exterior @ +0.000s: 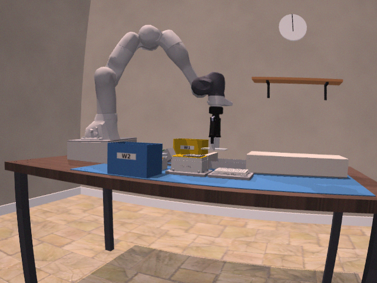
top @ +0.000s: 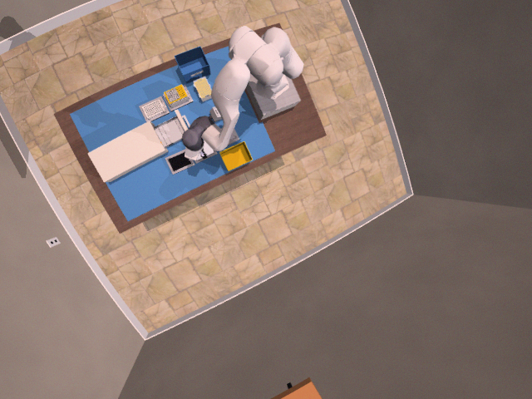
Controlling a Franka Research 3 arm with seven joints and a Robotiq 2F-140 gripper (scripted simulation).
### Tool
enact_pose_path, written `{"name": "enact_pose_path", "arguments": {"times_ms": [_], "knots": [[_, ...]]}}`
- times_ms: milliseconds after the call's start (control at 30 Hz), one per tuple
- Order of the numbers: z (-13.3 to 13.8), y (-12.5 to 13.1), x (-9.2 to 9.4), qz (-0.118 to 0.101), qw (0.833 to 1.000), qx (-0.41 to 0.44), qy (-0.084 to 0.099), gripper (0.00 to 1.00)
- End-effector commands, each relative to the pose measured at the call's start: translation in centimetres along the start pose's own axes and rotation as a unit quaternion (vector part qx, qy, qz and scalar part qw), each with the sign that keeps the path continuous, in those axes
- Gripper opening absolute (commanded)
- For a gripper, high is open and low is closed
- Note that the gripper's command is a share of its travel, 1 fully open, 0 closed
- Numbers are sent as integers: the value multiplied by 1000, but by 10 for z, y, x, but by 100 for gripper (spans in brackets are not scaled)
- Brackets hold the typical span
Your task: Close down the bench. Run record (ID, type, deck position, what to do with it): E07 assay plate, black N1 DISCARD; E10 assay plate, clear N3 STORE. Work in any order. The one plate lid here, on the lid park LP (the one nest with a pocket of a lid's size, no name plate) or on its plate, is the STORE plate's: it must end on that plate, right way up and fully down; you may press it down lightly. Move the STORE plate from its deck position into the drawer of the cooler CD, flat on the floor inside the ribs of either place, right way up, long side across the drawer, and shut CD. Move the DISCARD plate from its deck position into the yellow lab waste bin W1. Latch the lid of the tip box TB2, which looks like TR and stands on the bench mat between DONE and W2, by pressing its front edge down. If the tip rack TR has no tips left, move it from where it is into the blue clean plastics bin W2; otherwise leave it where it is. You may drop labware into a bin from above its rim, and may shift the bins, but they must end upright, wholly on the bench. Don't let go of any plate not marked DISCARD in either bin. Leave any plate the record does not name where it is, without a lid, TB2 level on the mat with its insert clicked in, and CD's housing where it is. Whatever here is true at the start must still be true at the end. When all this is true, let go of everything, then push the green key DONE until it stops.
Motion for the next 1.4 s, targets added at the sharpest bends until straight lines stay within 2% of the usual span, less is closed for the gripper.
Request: {"name": "enact_pose_path", "arguments": {"times_ms": [0,967,1367], "knots": [[-2,-3,-2,4,1000,1,-4,0],[-2,-4,-38,4,1000,1,-4,0],[-2,-4,-38,4,1000,1,-4,0]]}}
Point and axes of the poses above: the point where the finger pads meet when closed, its own x axis back along the fingers, its own z axis across the jaws, y = z × x, the point moved 6 cm from there along x, back along the fingers, and after that the axes turned 15 degrees about -x, right-handed, at the moved point
